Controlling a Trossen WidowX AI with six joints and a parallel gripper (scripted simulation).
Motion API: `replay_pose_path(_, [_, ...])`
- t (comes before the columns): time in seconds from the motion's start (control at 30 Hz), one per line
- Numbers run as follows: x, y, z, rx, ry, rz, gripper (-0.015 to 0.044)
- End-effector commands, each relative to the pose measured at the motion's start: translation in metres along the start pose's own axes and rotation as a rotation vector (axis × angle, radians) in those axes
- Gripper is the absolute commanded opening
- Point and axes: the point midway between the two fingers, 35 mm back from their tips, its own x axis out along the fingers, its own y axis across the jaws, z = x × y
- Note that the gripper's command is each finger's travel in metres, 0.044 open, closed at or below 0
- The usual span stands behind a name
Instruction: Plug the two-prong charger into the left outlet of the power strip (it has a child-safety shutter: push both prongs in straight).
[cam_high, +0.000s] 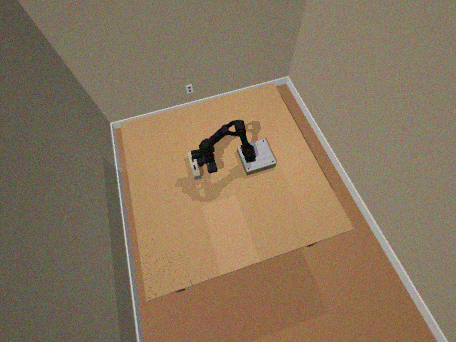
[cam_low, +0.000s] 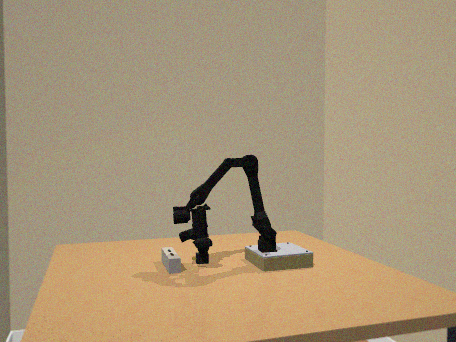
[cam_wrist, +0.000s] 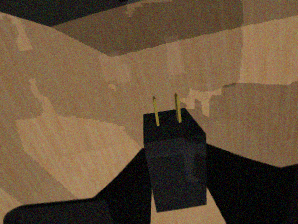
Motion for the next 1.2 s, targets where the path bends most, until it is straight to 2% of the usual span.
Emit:
replay_pose_path(0.0, [-0.001,-0.001,0.008,-0.015,-0.006,-0.005,0.0000])
replay_pose_path(1.17, [0.002,-0.002,0.048,-0.083,-0.008,-0.009,0.0000])
